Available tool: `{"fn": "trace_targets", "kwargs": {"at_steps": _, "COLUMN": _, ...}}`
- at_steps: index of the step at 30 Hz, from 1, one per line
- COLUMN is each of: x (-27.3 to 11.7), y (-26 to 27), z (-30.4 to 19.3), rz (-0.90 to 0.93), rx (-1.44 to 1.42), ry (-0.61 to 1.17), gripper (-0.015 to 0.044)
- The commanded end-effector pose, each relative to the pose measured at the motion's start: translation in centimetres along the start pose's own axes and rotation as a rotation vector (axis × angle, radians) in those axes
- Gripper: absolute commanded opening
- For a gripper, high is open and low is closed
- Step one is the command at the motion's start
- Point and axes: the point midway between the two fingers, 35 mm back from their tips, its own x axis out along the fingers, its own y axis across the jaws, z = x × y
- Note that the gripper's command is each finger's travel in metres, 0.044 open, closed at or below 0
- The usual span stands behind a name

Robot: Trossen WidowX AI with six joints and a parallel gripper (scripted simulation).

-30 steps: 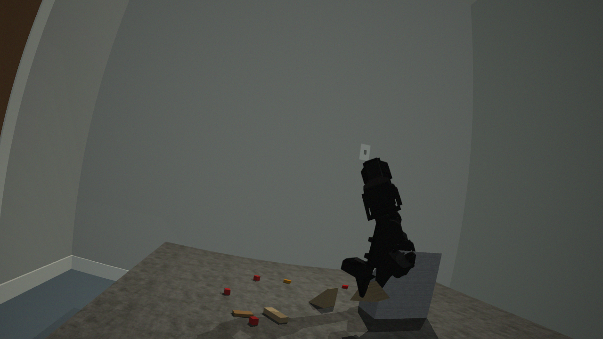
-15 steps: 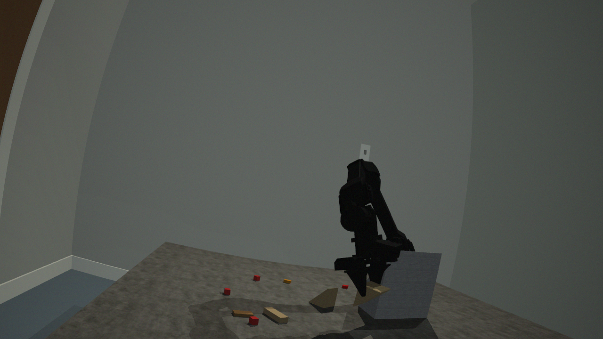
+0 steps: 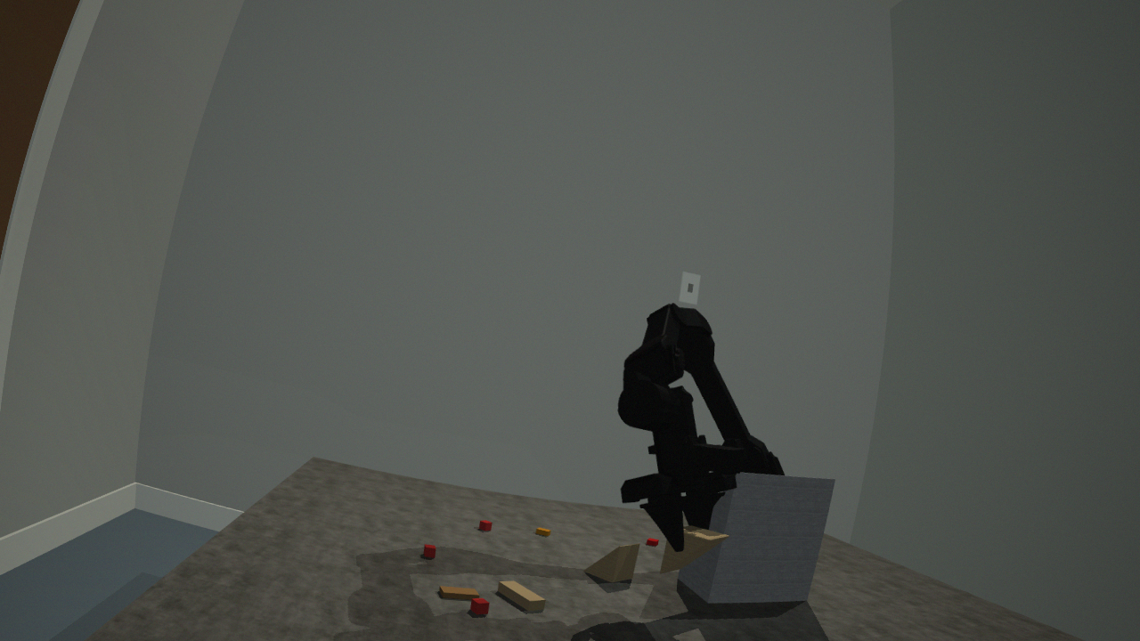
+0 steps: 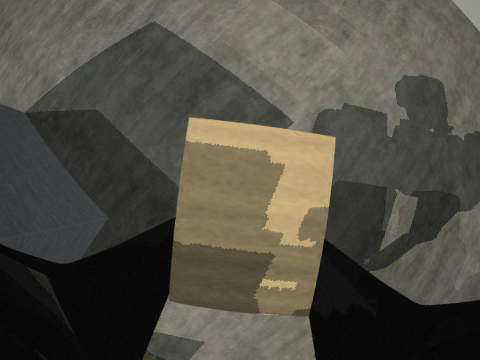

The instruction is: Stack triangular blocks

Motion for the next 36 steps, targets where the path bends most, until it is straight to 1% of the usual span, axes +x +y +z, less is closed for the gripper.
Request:
{"fn": "trace_targets", "kwargs": {"at_steps": 1, "x": -1.3, "y": -0.3, "z": -1.4, "rz": -0.012, "rx": 0.002, "ry": -0.003, "gripper": 0.0000}}
{"fn": "trace_targets", "kwargs": {"at_steps": 18, "x": -5.8, "y": 0.4, "z": -7.6, "rz": -0.018, "rx": 0.000, "ry": -0.005, "gripper": 0.0000}}
{"fn": "trace_targets", "kwargs": {"at_steps": 36, "x": -10.0, "y": 3.1, "z": -14.4, "rz": -0.017, "rx": 0.001, "ry": -0.001, "gripper": 0.0000}}
